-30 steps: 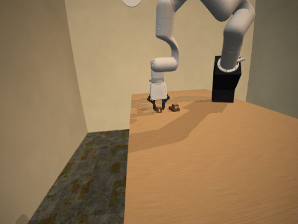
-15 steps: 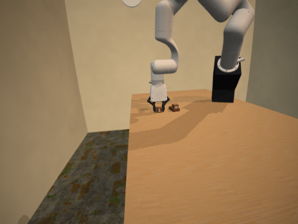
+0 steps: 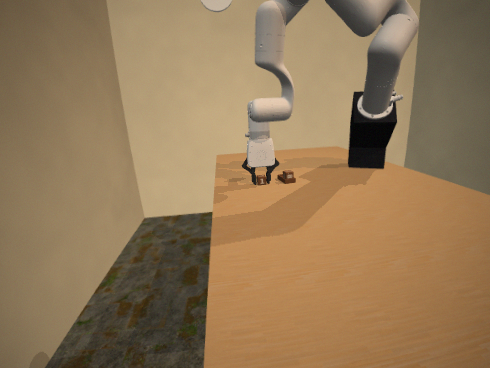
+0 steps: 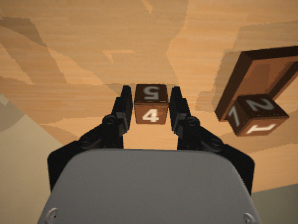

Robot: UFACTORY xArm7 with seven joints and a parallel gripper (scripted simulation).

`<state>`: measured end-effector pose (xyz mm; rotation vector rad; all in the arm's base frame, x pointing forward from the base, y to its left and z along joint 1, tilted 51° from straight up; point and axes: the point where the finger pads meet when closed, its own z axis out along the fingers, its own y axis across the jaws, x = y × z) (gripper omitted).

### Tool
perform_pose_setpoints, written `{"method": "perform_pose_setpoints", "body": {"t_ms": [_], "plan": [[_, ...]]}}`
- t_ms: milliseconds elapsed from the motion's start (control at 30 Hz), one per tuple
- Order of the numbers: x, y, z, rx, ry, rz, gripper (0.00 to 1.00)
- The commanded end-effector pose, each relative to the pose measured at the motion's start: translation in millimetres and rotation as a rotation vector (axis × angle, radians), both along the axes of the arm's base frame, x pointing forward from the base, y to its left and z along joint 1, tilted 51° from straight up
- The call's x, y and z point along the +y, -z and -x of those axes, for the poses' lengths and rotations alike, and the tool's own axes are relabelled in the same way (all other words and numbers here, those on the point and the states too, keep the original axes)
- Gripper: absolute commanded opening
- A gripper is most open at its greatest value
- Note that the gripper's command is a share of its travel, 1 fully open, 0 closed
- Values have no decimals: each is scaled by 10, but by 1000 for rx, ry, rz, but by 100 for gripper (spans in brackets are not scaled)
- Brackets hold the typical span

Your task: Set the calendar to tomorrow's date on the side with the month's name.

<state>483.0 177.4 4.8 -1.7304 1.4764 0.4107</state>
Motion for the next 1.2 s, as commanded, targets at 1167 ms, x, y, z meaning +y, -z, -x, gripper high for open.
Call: {"method": "perform_pose_setpoints", "body": {"t_ms": [1167], "plan": [[-16, -1, -10, -1, 3, 1, 29]]}}
